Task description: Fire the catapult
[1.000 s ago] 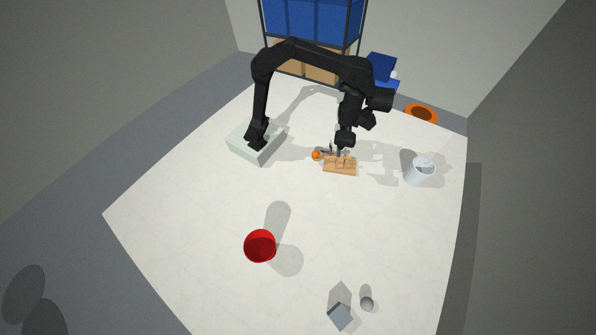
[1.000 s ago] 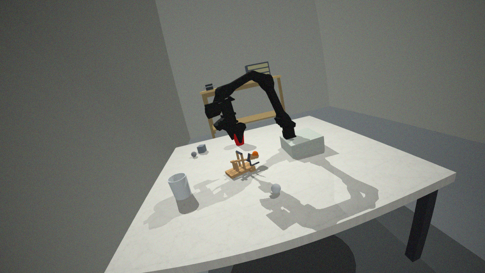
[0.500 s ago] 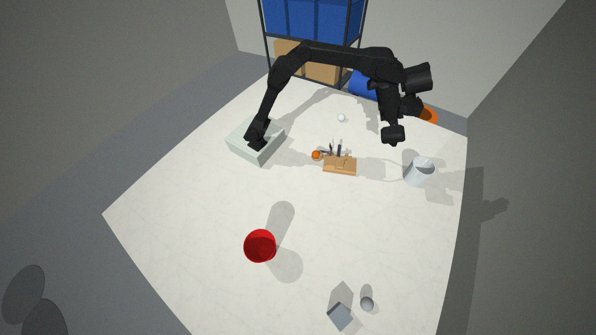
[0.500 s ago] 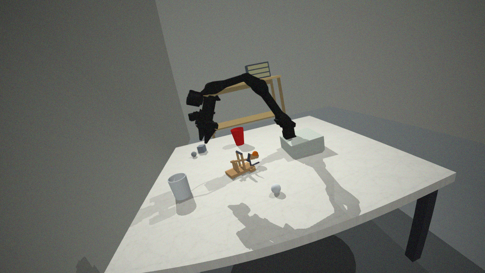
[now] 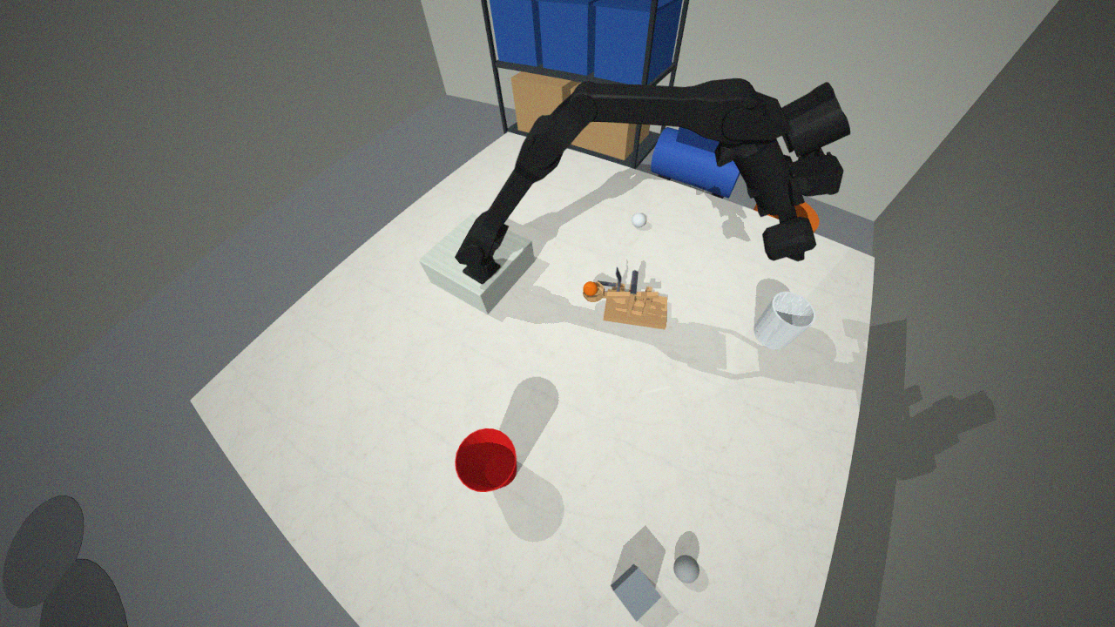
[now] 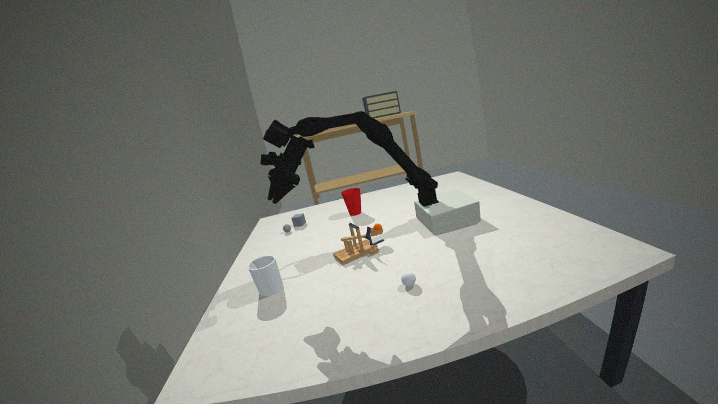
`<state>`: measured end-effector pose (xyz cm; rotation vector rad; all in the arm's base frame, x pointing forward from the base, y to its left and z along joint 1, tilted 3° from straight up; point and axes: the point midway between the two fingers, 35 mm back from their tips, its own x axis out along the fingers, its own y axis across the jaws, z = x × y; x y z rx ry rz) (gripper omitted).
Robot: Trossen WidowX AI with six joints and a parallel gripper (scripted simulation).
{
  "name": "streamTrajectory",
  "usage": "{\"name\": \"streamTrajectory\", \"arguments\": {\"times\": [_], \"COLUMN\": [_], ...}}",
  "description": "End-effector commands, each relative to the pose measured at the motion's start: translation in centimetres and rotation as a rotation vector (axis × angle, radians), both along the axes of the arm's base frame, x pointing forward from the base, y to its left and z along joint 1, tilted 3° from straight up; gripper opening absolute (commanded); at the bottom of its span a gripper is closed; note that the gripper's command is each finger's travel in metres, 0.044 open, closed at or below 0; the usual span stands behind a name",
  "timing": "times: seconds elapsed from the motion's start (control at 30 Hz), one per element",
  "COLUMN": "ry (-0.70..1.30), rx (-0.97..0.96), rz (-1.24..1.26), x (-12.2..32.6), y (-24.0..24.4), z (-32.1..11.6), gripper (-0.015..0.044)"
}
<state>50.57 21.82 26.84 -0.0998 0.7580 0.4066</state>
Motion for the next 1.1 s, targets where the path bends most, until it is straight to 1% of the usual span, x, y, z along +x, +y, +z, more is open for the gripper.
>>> {"name": "streamTrajectory", "arguments": {"times": [0.0,0.23,0.33,0.9,1.07], "ry": [0.008,0.008,0.009,0.009,0.009], "rx": [0.004,0.004,0.004,0.004,0.004], "rz": [-0.003,-0.003,-0.015,-0.015,-0.015], "x": [0.74,0.98,0.92,0.92,0.92], "y": [0.31,0.4,-0.34,-0.34,-0.34], "z": [-0.42,-0.45,-0.45,-0.45,-0.45], "gripper": [0.044,0.044,0.044,0.0,0.0]}}
